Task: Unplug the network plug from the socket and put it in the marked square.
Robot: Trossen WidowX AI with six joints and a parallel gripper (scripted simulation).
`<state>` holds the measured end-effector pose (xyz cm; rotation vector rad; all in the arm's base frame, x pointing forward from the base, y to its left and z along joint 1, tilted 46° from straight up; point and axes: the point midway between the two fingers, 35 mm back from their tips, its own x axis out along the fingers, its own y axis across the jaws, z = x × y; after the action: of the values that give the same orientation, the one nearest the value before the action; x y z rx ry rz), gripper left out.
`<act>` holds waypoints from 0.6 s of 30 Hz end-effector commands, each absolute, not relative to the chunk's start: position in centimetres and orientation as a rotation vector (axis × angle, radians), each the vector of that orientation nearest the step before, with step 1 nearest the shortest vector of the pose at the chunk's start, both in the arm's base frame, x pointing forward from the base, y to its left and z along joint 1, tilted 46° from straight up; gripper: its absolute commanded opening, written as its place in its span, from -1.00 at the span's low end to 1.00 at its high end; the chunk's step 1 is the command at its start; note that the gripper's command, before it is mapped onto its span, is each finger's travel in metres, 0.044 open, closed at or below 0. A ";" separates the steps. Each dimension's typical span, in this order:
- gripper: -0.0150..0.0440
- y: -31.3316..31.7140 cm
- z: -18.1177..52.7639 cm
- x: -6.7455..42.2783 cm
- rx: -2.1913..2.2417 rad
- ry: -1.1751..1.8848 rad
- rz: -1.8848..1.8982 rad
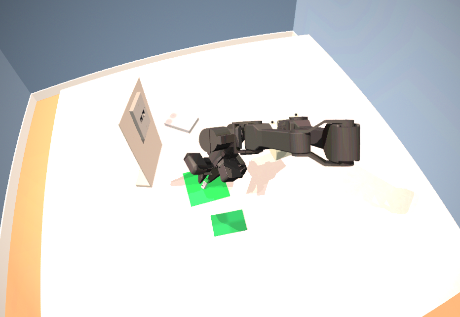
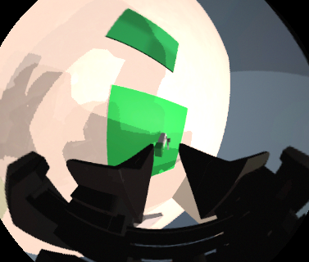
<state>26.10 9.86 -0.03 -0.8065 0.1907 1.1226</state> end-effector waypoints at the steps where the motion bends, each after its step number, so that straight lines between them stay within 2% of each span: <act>1: 0.04 9.6 0.2 26.0 -0.811 0.185 1.123; 18: 0.04 8.3 1.0 25.3 -0.810 0.189 1.122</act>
<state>25.45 8.52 0.77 -0.8068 0.1959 1.1217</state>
